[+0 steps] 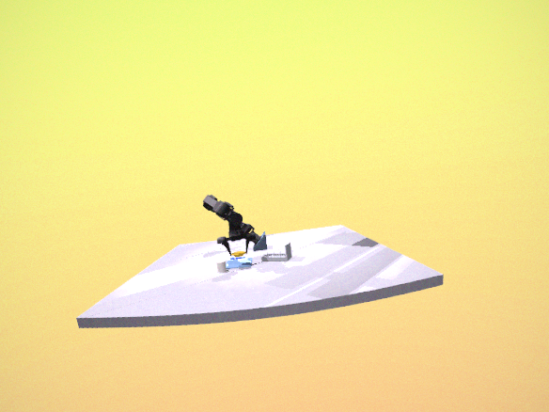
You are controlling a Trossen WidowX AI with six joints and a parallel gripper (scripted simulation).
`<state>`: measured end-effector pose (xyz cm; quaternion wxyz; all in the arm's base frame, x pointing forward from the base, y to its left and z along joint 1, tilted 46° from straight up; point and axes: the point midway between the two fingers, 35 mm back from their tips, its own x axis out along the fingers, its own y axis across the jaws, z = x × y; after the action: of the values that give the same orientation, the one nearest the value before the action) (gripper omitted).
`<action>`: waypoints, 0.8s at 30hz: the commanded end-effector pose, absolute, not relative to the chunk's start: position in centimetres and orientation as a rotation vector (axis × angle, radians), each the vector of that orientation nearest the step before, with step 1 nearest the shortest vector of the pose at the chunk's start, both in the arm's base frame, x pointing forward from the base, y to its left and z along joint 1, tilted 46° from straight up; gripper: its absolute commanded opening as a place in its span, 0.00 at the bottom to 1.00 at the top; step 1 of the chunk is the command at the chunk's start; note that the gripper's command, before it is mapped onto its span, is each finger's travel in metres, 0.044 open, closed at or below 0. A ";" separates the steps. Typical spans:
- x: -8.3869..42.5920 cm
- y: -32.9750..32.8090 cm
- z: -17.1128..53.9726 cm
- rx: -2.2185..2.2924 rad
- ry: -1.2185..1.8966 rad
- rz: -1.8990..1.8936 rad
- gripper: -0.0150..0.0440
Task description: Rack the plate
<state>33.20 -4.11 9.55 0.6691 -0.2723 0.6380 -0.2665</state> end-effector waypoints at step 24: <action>33.6 4.7 18.2 -0.598 1.348 -0.526 0.25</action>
<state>33.59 4.00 17.54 0.7055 -0.2728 0.6090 -0.2384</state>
